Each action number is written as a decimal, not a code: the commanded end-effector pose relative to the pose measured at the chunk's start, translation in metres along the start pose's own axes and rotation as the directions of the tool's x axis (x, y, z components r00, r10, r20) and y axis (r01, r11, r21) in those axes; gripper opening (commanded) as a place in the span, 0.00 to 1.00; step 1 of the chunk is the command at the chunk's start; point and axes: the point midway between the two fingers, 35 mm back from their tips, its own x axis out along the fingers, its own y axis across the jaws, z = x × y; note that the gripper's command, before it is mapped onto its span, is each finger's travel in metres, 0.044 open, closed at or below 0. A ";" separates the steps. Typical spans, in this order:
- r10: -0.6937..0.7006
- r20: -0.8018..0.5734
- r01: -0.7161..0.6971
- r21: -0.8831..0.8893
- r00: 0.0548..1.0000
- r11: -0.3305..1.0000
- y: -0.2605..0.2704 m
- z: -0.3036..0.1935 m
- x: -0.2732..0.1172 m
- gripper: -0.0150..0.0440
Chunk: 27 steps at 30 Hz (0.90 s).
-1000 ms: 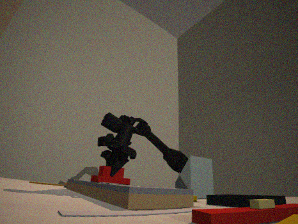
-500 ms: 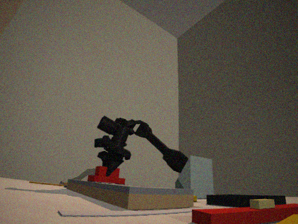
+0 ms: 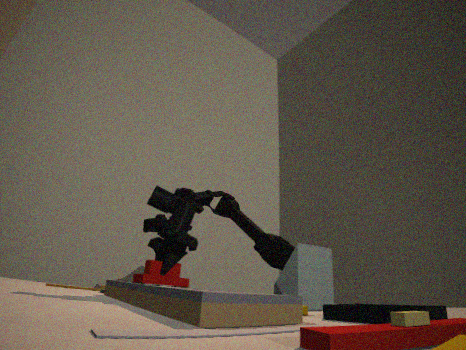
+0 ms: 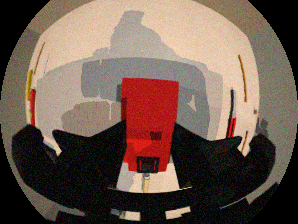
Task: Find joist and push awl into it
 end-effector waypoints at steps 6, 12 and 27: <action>-0.009 -0.002 0.009 0.006 1.000 1.000 -0.026 0.000 0.000 0.25; -0.010 -0.002 0.010 0.006 1.000 1.000 -0.042 0.000 0.000 0.25; -0.012 -0.002 0.012 0.006 1.000 1.000 -0.080 0.000 0.000 0.25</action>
